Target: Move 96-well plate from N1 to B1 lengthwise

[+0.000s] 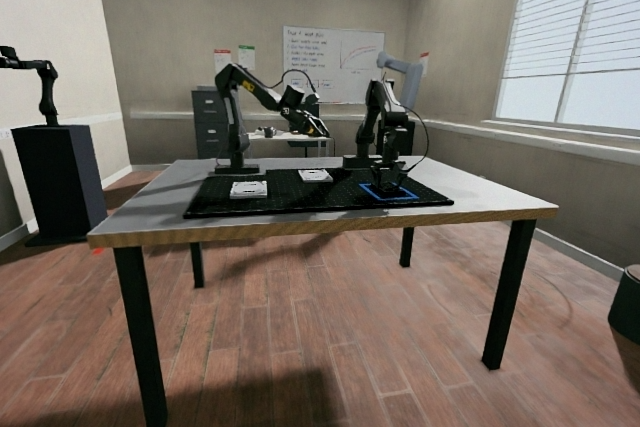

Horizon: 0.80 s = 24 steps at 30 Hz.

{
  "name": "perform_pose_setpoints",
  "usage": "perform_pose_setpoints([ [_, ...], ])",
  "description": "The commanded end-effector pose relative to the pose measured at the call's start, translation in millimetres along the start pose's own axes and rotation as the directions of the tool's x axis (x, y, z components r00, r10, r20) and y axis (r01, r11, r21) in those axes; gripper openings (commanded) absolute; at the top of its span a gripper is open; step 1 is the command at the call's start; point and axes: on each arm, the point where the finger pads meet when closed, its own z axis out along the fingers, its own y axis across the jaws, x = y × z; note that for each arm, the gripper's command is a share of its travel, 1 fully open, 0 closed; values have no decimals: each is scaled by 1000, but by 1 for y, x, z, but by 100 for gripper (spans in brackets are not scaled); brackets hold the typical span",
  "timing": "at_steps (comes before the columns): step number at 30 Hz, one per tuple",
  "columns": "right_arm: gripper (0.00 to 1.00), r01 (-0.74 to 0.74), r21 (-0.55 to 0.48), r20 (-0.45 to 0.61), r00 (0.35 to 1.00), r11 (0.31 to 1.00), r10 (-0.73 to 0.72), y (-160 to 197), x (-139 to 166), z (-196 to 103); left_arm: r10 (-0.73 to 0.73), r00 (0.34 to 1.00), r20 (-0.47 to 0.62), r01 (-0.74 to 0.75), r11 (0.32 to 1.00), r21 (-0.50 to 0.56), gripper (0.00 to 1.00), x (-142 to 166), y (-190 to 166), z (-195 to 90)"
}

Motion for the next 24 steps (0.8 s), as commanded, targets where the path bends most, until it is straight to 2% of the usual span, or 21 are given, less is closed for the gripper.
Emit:
perform_pose_setpoints([
  [1,100,11,-9,36,999,1000,-10,3,-12,-3,2,999,42,-3,1000,9,78,-6,0,-12],
  [12,100,11,-9,36,999,1000,-10,3,-12,-3,2,999,42,-3,1000,9,78,-6,-1,-8],
  [13,100,11,-9,36,999,1000,-10,3,-12,-3,2,999,42,-3,1000,9,89,-6,-1,-8],
  [15,100,11,-9,36,999,1000,-10,3,-12,-3,2,999,42,-3,1000,9,89,-6,-1,-8],
  [16,100,11,-9,36,999,1000,-10,3,-12,-3,2,999,42,-3,1000,9,100,-6,-1,-8],
  [24,100,11,-9,36,999,1000,-10,3,-12,-3,3,998,67,-4,1000,13,100,-12,1,-26],
])
